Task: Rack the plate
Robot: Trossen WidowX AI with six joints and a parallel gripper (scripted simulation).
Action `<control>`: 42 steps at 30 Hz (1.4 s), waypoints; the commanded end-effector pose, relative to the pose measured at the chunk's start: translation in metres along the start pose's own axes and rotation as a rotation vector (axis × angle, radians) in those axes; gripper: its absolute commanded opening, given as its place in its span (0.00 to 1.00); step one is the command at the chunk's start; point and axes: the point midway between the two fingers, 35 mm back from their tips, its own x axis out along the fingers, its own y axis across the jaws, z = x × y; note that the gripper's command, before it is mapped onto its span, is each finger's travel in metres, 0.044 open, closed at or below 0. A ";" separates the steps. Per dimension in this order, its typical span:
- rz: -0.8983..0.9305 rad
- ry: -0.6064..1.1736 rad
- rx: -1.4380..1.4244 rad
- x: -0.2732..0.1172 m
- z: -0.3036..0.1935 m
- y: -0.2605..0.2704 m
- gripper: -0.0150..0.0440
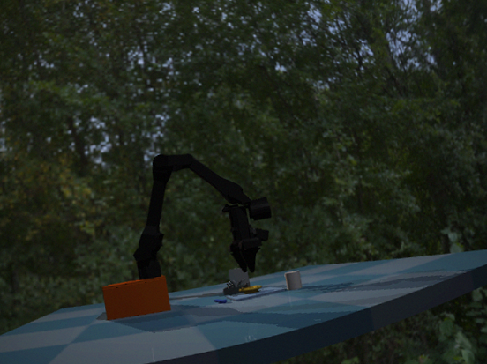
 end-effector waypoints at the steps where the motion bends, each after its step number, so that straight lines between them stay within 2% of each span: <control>1: -0.001 0.008 -0.004 0.007 -0.002 0.000 0.93; 33: -0.001 0.009 -0.004 0.059 -0.005 -0.002 0.93; 42: -0.001 0.009 -0.004 0.062 -0.005 -0.003 0.92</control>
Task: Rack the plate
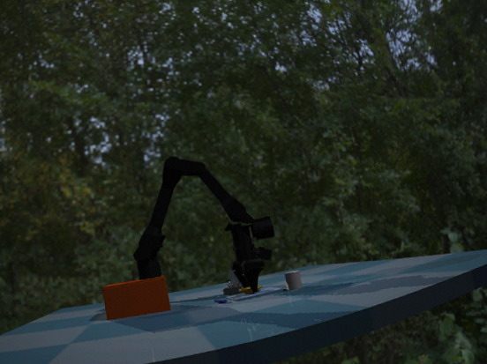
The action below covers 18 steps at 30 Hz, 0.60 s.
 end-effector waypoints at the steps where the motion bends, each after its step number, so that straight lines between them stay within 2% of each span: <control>1: -0.003 0.002 -0.005 0.001 -0.001 0.000 0.92; 13: -0.003 0.002 -0.005 0.001 -0.001 0.000 0.80; 18: -0.003 0.001 -0.005 -0.014 0.004 -0.002 0.57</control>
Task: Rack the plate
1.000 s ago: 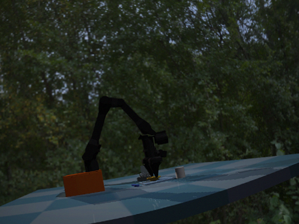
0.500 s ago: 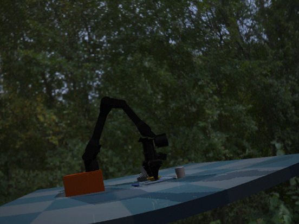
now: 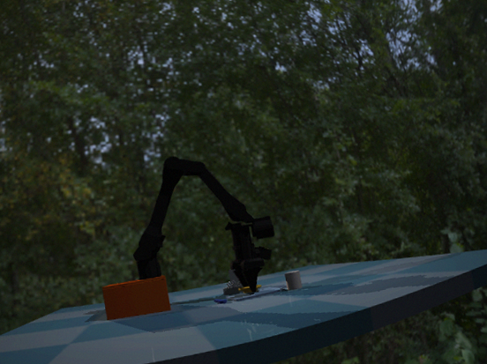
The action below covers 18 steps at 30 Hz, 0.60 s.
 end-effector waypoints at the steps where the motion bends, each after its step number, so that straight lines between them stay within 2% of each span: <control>1: -0.003 -0.008 -0.005 -0.018 0.006 -0.002 0.53; 7: -0.003 -0.009 -0.005 -0.057 0.013 -0.003 0.26; 18: -0.003 -0.009 -0.005 -0.120 0.017 -0.004 0.25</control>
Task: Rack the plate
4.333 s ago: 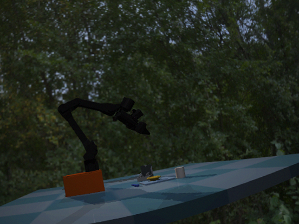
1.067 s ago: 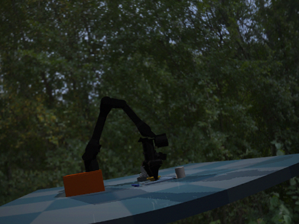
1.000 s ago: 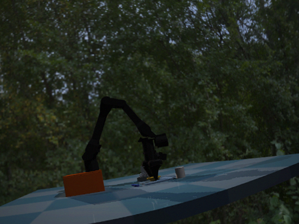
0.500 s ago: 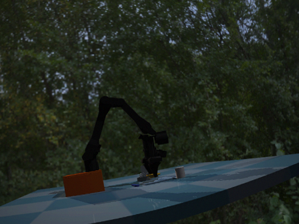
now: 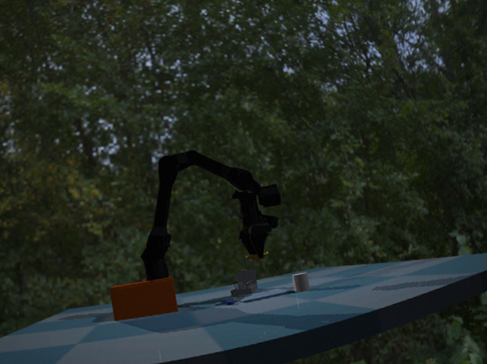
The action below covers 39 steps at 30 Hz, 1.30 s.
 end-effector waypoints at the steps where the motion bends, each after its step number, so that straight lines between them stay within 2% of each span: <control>1: -0.001 0.001 -0.004 -0.020 0.001 0.000 0.25; 12: -0.001 0.000 -0.004 -0.064 0.001 0.000 0.25; 15: 0.000 0.000 0.019 -0.065 0.000 0.005 0.25; 28: 0.006 0.005 0.432 -0.062 -0.051 0.091 0.25; 34: 0.009 0.004 0.436 -0.061 -0.051 0.093 0.25; 39: 0.092 -0.032 0.415 -0.043 -0.033 0.098 0.25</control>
